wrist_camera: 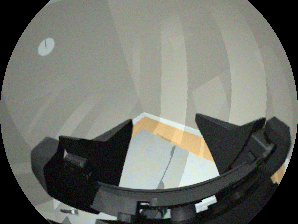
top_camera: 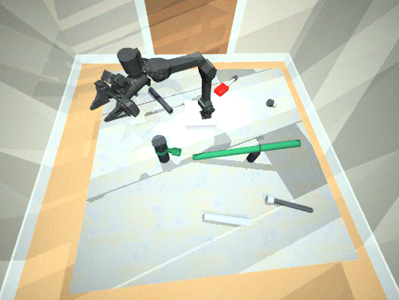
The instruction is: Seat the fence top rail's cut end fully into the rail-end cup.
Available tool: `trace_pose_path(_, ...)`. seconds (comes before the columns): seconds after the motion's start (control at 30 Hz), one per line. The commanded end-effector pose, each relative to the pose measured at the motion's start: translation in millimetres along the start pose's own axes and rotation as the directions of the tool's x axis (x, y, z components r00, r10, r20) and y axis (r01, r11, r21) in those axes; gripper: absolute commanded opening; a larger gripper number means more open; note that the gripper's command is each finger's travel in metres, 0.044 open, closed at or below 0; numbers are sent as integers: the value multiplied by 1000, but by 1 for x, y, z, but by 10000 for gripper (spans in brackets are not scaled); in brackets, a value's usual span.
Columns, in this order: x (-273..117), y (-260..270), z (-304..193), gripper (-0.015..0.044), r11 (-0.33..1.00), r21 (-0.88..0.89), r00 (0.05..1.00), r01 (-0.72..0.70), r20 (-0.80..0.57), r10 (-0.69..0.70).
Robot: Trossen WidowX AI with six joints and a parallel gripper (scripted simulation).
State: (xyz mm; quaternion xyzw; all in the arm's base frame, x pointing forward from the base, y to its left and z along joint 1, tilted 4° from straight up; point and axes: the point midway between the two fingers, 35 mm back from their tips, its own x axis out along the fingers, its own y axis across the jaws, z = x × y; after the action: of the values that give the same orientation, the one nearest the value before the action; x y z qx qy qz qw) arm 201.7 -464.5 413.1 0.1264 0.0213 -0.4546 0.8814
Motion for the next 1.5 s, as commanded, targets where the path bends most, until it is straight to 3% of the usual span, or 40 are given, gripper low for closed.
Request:
trace_pose_path(0.0, 0, 3, -2, 426, 1000, -1, 1000, -3, -6, 3)
trace_pose_path(0.37, -54, 142, -109, 440, 970, -64, 904, -233, -382, 192)
trace_pose_path(0.67, -151, 214, -201, 440, 877, -134, 691, -462, -674, 261)
trace_pose_path(0.93, -246, 227, -265, 440, 735, -180, 477, -654, -852, 215)
trace_pose_path(1.2, -237, 220, -266, 440, 654, -246, 479, -715, -854, 204)
trace_pose_path(1.47, -191, 180, -264, 440, 175, -485, 511, -857, -845, 159)
